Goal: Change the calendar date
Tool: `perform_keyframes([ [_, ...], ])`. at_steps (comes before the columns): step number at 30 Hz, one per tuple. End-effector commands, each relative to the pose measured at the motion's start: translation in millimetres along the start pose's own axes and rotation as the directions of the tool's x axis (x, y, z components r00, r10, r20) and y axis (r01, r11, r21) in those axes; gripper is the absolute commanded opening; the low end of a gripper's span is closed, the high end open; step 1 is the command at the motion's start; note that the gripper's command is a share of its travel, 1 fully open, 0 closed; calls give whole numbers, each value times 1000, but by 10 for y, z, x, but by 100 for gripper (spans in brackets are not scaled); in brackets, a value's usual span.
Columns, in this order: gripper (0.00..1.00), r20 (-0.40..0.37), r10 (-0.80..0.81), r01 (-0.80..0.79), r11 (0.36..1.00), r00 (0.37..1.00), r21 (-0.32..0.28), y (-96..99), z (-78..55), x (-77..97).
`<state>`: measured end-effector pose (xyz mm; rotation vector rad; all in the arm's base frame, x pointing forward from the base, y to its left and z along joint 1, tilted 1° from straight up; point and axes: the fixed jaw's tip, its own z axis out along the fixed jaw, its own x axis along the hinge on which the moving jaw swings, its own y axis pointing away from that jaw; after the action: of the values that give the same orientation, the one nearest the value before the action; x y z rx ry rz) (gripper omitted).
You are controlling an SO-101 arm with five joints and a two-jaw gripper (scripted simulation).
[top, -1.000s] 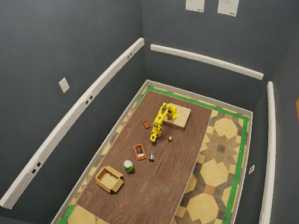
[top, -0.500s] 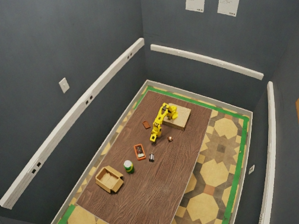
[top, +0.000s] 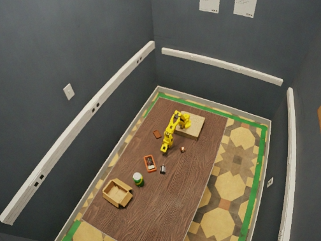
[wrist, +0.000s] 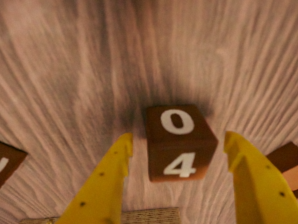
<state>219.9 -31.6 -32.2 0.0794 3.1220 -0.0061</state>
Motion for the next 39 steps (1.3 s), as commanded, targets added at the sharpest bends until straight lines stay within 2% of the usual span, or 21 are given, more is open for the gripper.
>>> perform_keyframes([
  [1, 30, -27, 5, -5, 1000, 1000, -4, -15, 50, 58],
  [12, 24, -27, 5, -5, 1000, 1000, -5, -59, 50, 58],
  [39, 19, -27, 5, -5, 1000, 1000, -5, -81, 50, 58],
])
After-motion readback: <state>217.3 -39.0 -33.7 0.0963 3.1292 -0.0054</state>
